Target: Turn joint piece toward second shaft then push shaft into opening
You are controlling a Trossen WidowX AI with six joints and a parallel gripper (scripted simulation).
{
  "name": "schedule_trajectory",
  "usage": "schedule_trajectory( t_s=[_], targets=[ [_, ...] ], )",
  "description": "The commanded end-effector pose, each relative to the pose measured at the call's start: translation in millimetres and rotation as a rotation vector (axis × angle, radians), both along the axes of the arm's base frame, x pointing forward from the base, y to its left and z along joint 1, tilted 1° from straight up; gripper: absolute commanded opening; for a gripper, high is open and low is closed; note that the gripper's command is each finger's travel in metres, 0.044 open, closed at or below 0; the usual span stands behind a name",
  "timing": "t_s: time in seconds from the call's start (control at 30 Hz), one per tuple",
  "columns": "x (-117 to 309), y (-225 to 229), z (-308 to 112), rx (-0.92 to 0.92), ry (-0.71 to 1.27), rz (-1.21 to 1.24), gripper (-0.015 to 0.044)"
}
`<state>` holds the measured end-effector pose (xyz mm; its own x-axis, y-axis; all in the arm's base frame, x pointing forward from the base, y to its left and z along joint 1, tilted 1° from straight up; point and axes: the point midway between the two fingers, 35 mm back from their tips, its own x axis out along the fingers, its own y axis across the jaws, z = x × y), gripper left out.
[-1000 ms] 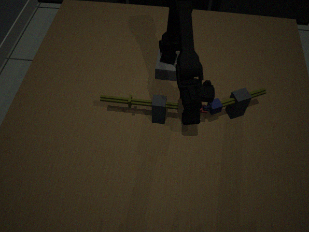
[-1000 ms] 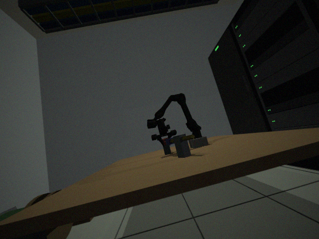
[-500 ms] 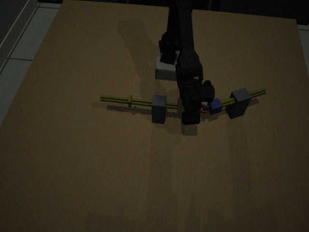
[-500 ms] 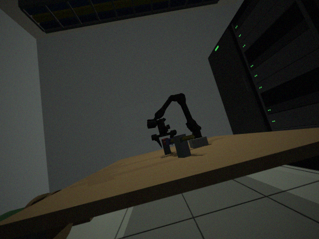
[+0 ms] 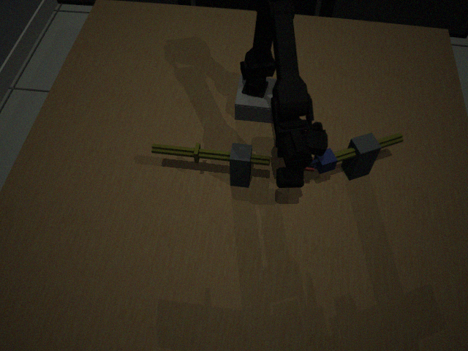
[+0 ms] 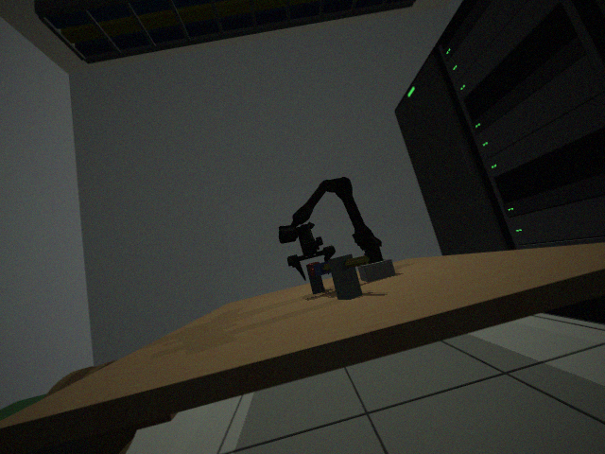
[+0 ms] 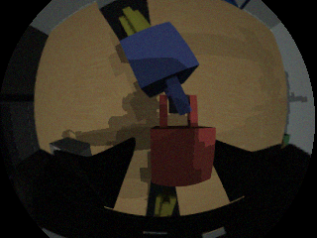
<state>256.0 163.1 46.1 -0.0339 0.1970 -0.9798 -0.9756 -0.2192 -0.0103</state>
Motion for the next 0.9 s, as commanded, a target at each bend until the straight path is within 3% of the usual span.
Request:
schedule_trajectory(
  t_s=[0.0,0.3,0.63,0.87],
  targets=[
    [-0.1,2.9,5.1,-0.098,-0.016,0.001,0.044],
    [-0.5,4.6,26.2,-0.358,-0.108,0.004,0.044],
    [-0.7,5.3,26.7,-0.357,-0.103,-0.001,0.044],
    [2.5,6.0,44.5,-0.327,-0.087,-0.219,0.044]
  ],
)
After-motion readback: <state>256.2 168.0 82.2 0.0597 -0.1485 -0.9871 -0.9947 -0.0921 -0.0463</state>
